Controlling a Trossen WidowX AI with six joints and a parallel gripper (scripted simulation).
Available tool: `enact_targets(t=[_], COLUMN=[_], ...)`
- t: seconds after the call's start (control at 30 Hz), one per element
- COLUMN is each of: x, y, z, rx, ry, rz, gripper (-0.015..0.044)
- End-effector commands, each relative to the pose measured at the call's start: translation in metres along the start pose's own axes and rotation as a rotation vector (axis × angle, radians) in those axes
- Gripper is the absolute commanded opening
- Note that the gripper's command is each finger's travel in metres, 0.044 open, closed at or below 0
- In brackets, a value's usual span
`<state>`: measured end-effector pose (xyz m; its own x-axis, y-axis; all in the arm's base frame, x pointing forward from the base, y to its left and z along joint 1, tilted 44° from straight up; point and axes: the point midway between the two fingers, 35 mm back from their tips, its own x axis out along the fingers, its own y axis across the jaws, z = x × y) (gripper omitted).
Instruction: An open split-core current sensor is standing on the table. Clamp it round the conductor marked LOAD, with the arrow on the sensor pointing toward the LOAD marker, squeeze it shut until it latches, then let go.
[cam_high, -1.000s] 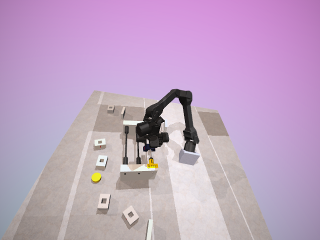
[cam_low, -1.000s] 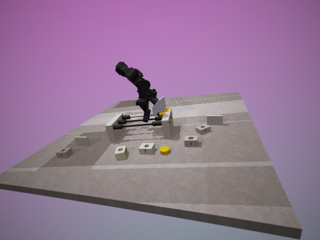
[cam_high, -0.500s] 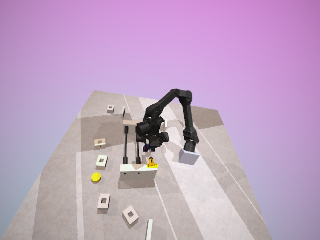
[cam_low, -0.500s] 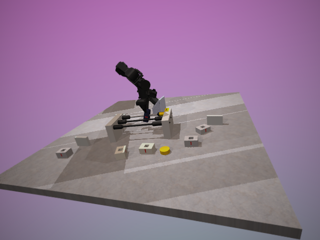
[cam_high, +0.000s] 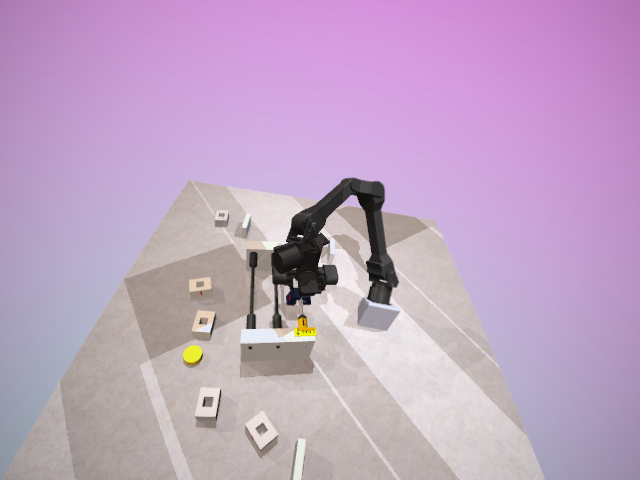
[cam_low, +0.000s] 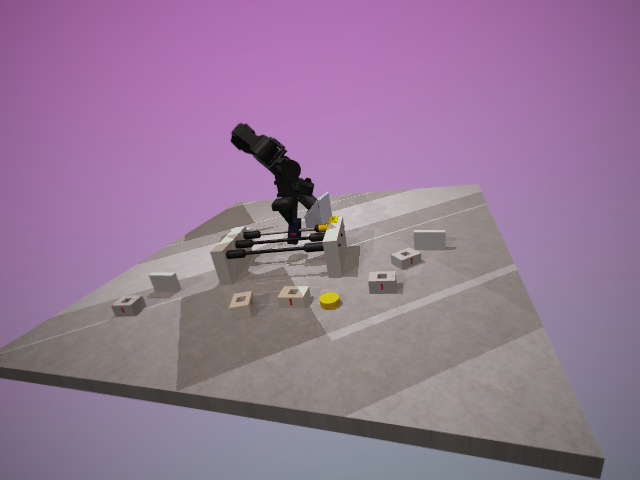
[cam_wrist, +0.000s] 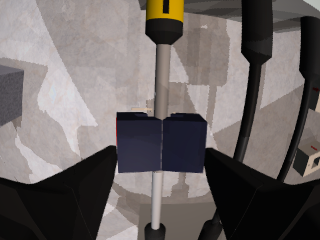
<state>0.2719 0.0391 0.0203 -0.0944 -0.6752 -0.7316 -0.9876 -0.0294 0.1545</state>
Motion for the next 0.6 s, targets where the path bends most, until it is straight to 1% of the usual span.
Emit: enact_targets(t=[0.0,0.37,0.57], x=[-0.0002,-0.0002,-0.0002], y=[0.0003,0.0003,0.0003], z=[0.0000,0.0000,0.0000], rx=[0.000,0.000,0.000], ry=[0.000,0.000,0.000], rz=[0.001,0.001,0.001], gripper=[0.0157,0.0440,0.0440])
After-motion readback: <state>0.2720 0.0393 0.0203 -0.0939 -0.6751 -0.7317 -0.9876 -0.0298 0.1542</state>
